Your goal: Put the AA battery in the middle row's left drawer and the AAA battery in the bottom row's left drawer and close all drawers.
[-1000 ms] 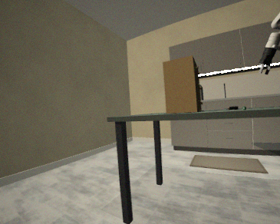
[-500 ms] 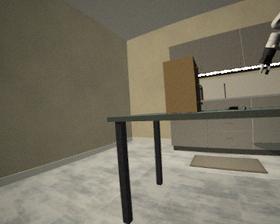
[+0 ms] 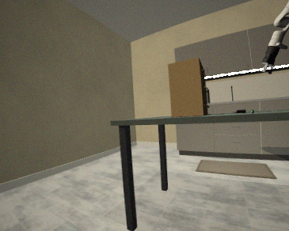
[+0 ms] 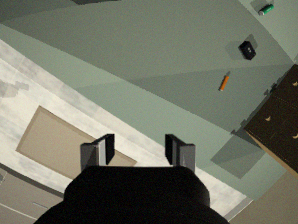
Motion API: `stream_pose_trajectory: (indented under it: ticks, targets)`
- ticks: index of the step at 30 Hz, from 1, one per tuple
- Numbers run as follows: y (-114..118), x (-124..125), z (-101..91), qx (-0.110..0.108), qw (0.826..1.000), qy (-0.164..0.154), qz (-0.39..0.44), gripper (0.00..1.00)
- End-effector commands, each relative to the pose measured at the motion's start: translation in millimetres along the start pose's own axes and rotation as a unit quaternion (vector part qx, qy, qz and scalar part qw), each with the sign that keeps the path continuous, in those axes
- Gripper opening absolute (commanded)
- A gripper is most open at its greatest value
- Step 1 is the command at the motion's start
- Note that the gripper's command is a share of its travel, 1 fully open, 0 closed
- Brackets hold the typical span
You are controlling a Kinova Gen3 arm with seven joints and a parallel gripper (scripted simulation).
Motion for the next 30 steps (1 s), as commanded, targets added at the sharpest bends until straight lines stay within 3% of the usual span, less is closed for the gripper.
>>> stream_pose_trajectory:
  ticks: [1, 2, 4, 11, 12, 19, 21, 25, 30]
  targets:
    - [35, -11, -11.4, 0.002, 0.999, 0.007, -0.042, 1.0]
    - [50, -12, -15.0, 0.0, 0.998, 0.013, -0.057, 1.0]
    - [50, -12, -15.0, 0.0, 0.998, 0.013, -0.057, 1.0]
    - [172, 3, -44.6, -0.009, 0.978, 0.079, -0.19, 1.0]
    - [172, 3, -44.6, -0.009, 0.978, 0.079, -0.19, 1.0]
    - [284, 58, -75.5, -0.002, 0.933, 0.158, -0.324, 1.0]
    - [284, 58, -75.5, -0.002, 0.933, 0.158, -0.324, 1.0]
    - [325, 93, -90.3, 0.007, 0.904, 0.194, -0.38, 1.0]
    - [353, 121, -102.3, 0.016, 0.879, 0.221, -0.422, 1.0]
Point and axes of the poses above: the point where the finger pads meet when closed, its own z axis out along the fingers, its own y axis across the jaws, x = y × z, the point moved 4 cm from there along -z, back along the fingers, and after that the axes turned 7 degrees about z, right-handed, at the moved point
